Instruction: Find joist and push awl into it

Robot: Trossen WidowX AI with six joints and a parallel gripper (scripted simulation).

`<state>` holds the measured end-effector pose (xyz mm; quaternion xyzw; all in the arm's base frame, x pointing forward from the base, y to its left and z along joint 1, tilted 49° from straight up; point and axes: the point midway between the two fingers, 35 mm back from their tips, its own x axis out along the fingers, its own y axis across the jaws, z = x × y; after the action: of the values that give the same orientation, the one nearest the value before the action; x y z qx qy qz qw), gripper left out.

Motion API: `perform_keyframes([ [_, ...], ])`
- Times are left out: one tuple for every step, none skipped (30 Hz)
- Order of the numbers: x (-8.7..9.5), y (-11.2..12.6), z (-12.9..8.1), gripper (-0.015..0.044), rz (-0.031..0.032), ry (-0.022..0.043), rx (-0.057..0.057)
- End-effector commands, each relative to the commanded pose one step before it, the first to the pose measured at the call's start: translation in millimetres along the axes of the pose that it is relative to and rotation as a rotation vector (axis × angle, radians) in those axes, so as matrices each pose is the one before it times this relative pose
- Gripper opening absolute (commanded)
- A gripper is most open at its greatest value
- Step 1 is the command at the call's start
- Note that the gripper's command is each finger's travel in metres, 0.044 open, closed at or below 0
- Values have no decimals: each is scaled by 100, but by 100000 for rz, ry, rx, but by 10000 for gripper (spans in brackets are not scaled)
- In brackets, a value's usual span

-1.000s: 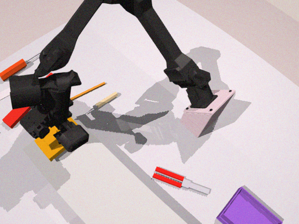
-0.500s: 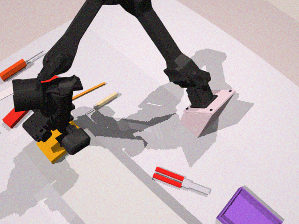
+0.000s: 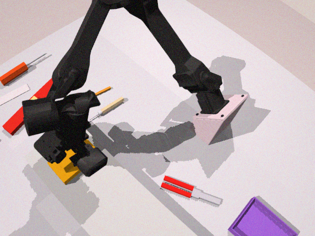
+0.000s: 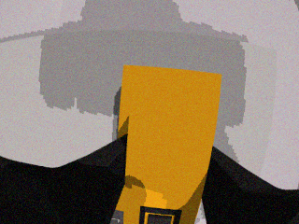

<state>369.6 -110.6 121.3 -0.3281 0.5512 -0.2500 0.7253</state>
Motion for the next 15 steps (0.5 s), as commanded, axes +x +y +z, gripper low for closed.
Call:
perform_keyframes([
  [35, 1648, -161, 0, 62, 186, -179],
  [1, 293, -1, 0, 11, 2, 1],
  [1, 293, -1, 0, 10, 2, 1],
  [1, 293, -1, 0, 10, 1, 1],
  [1, 293, -1, 0, 10, 1, 1],
  [1, 293, -1, 0, 10, 1, 1],
  [1, 293, -1, 0, 10, 1, 1],
  [0, 293, -1, 0, 10, 1, 1],
  [0, 293, -1, 0, 10, 1, 2],
  [0, 293, -1, 0, 10, 1, 2],
  [0, 293, -1, 0, 10, 1, 2],
  [0, 293, -1, 0, 10, 1, 2],
  [0, 293, -1, 0, 10, 1, 2],
  [0, 293, -1, 0, 10, 0, 2],
  [0, 293, -1, 0, 10, 0, 2],
])
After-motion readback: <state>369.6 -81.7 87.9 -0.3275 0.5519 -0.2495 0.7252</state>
